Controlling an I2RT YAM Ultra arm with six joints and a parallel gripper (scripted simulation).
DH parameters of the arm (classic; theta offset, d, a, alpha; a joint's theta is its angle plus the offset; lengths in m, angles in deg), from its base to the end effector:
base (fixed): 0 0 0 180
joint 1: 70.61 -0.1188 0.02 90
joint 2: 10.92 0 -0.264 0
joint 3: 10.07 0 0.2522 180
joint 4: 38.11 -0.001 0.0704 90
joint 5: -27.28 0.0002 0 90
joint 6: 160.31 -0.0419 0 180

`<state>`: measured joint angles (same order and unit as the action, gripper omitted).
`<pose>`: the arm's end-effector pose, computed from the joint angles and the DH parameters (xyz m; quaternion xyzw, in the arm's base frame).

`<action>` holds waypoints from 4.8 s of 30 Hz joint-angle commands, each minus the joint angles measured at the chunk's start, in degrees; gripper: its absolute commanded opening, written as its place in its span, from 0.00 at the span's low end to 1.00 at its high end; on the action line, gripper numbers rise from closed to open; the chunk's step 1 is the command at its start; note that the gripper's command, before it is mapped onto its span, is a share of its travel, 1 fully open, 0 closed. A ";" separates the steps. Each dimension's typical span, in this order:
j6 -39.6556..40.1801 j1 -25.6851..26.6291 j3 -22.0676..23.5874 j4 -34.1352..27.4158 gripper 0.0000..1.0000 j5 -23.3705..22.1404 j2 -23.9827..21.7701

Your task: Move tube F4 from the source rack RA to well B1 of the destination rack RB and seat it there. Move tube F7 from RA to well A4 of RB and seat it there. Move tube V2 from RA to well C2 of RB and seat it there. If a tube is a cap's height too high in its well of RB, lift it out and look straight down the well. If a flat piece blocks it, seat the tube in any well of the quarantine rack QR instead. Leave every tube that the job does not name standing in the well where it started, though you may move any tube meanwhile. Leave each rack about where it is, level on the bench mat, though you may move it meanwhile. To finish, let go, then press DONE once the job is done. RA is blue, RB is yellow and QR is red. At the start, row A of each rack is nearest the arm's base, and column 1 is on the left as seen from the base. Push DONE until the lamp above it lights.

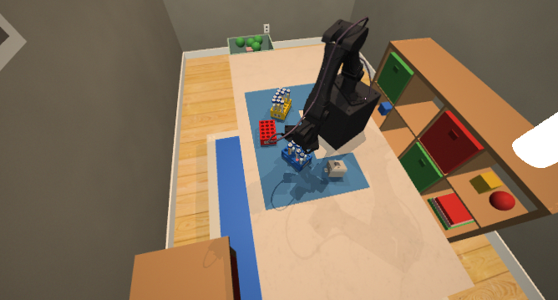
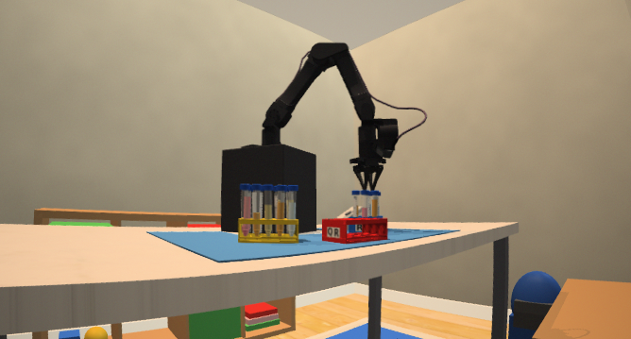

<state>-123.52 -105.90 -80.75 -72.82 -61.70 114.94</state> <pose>0.2600 0.1843 0.0134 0.1557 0.9878 -0.0057 0.0069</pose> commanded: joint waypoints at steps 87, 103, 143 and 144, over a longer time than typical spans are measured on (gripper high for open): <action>-0.56 -0.81 1.19 -0.84 0.00 0.64 -1.70; -0.25 -0.33 -0.02 -3.56 0.00 0.61 -4.45; 0.31 0.59 -1.63 -10.86 0.00 0.63 -10.95; 0.29 0.59 -1.77 -11.11 0.00 0.63 -11.06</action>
<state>-123.57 -106.11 -80.84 -82.15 -61.72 105.56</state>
